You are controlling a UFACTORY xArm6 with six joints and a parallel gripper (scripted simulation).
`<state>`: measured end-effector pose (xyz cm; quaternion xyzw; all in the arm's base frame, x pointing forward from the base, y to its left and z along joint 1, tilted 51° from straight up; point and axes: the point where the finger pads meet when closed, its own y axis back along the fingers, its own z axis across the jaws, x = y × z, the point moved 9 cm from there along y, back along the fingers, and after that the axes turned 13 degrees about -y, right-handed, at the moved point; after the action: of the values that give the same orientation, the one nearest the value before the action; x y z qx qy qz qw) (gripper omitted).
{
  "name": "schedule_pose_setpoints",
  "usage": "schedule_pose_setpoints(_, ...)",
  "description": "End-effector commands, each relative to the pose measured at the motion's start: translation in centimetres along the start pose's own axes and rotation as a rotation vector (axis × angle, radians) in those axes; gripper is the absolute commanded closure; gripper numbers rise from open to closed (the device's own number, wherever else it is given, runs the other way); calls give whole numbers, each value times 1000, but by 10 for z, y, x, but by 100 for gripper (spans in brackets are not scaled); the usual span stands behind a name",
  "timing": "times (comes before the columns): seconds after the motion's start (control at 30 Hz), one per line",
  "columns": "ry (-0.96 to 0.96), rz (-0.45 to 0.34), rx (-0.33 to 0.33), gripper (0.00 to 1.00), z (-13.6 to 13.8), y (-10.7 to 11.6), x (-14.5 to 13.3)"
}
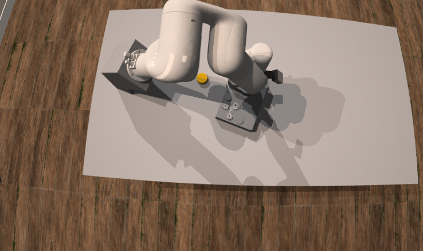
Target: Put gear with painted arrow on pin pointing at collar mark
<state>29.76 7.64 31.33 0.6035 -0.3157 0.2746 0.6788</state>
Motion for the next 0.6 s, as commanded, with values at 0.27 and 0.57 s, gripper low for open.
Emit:
schedule_pose_setpoints(0.27, 26, 17, -45, 100, -8, -1, -1)
schedule_pose_setpoints(0.57, 157, 14, -46, 100, -9, -1, -1)
